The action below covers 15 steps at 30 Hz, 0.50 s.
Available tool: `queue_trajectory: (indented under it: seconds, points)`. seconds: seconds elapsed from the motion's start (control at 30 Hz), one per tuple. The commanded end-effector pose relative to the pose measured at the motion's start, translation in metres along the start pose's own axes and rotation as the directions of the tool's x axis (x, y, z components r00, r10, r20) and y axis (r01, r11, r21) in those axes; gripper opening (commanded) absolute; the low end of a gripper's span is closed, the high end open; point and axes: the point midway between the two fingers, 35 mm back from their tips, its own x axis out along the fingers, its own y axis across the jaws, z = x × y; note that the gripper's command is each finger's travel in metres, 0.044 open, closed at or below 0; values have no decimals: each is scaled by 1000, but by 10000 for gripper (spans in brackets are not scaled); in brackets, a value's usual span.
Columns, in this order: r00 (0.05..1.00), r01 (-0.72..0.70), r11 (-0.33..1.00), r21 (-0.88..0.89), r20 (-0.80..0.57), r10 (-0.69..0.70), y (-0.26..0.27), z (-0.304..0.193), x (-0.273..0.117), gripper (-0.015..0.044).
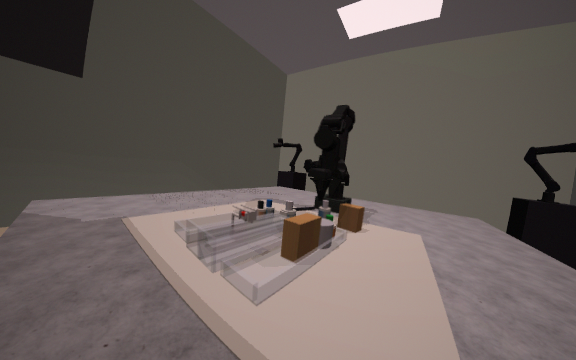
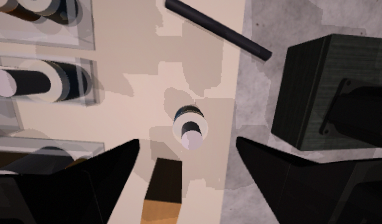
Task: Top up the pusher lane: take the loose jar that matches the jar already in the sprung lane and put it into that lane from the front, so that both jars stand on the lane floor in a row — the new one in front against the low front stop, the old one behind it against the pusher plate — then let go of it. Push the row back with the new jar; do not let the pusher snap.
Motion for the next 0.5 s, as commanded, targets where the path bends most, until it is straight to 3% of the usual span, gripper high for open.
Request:
queue_trajectory:
  seconds: [0.0,0.47]
  points:
    - [1000,10,1000,4,-2,-10,-2,0,12,440]
    - [1000,10,1000,4,-2,-10,-2,-1,31,440]
